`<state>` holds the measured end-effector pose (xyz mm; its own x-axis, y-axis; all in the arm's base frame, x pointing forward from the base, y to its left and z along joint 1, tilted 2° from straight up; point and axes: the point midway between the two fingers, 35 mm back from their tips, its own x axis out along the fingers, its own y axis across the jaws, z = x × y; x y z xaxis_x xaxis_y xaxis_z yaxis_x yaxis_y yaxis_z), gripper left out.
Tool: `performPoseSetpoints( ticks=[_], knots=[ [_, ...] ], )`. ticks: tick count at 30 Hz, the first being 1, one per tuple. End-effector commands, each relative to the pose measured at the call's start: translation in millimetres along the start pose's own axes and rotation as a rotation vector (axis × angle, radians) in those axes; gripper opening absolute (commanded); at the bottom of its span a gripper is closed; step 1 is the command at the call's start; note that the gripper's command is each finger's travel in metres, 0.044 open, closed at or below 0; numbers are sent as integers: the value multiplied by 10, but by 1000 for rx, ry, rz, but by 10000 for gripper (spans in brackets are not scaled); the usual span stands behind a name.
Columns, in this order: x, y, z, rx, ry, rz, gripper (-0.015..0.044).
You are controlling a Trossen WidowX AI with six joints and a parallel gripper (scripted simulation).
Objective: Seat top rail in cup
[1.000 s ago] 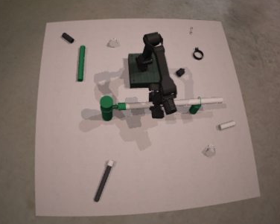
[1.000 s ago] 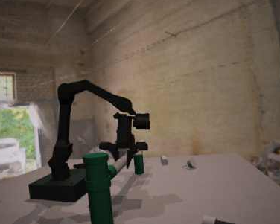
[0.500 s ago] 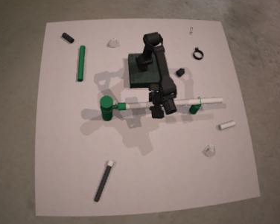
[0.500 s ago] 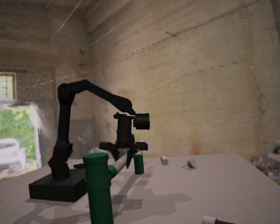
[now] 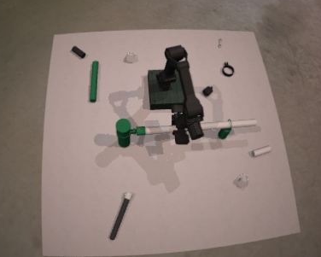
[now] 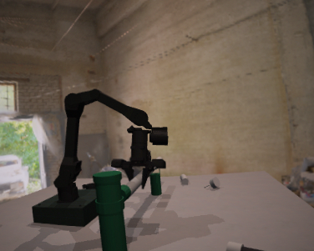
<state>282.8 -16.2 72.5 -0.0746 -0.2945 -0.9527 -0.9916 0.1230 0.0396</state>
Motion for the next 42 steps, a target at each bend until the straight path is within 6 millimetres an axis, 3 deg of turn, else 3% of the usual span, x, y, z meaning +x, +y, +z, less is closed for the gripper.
performPoseSetpoints(
  ticks=[1, 42],
  knots=[
    [-34, -9, -51, 2, 12, -15, 0],
    [-30, -6, -58, -1, 12, -1, 0]
  ],
)
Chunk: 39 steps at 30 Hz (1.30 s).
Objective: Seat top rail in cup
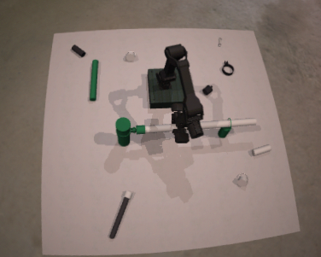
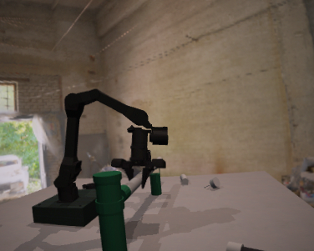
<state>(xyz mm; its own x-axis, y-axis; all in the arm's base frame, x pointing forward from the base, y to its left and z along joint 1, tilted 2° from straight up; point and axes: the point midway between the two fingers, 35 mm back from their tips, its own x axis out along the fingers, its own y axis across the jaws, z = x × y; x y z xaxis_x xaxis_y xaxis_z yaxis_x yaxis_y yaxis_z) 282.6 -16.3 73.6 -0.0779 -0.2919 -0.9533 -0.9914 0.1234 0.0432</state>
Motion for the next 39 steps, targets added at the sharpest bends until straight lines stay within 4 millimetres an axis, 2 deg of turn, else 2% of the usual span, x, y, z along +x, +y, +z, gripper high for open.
performPoseSetpoints(
  ticks=[1, 22, 23, 27, 39],
  knots=[
    [-21, -9, -56, -1, 14, -4, 0],
    [-40, -16, -102, -1, 14, -4, 0],
    [-7, -1, -4, -5, -12, 5, 0],
    [-7, -1, -4, -5, -12, 5, 0],
    [-5, -9, -77, -5, -12, 4, 0]
  ],
)
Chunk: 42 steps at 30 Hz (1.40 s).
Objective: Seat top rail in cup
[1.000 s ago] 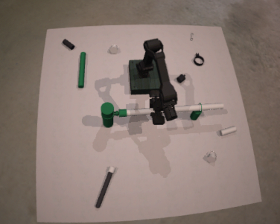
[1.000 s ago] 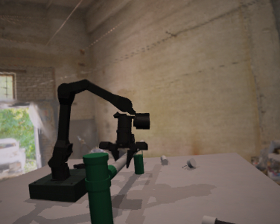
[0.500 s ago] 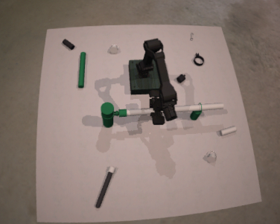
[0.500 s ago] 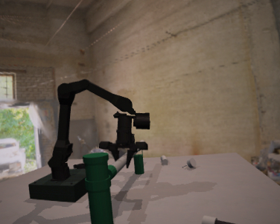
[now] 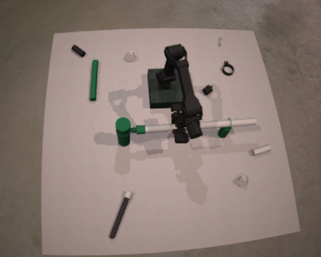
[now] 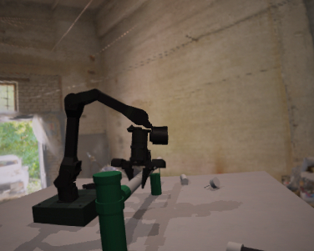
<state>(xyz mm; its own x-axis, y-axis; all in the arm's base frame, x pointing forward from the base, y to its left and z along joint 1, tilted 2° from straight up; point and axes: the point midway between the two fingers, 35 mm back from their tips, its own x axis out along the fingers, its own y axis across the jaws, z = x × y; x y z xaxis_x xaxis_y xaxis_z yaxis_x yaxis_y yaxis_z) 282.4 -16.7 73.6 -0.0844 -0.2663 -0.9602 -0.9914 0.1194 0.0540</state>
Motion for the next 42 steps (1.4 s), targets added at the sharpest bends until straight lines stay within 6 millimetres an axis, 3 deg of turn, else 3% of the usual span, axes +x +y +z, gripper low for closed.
performPoseSetpoints(
  ticks=[1, 19, 42],
  knots=[
    [-9, -11, -81, 2, 14, -5, 0],
    [-89, -43, -178, 2, 15, -5, 0],
    [-29, -47, -347, 2, 17, -5, 0]
  ],
)
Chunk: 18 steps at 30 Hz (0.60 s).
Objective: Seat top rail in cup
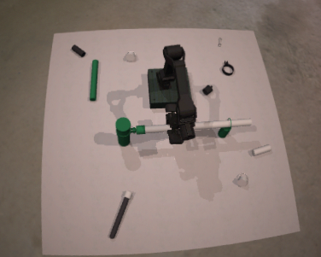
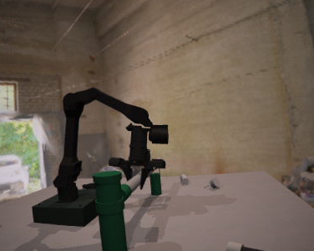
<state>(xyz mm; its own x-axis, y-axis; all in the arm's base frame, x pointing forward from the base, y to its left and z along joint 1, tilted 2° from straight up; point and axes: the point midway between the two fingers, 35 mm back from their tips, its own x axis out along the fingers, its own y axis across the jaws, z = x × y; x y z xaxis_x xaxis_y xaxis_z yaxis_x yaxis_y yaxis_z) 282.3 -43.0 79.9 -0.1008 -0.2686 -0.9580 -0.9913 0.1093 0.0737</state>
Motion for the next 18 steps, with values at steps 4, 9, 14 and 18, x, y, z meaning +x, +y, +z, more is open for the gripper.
performPoseSetpoints(
  ticks=[4, 9, 14, 18],
  knots=[
    [-28, -11, -108, 17, 13, -21, 0],
    [-20, 2, -144, 17, 13, -21, 0],
    [28, 8, -77, 4, 2, -1, 0],
    [28, 8, -77, 4, 2, -1, 0]
  ],
)
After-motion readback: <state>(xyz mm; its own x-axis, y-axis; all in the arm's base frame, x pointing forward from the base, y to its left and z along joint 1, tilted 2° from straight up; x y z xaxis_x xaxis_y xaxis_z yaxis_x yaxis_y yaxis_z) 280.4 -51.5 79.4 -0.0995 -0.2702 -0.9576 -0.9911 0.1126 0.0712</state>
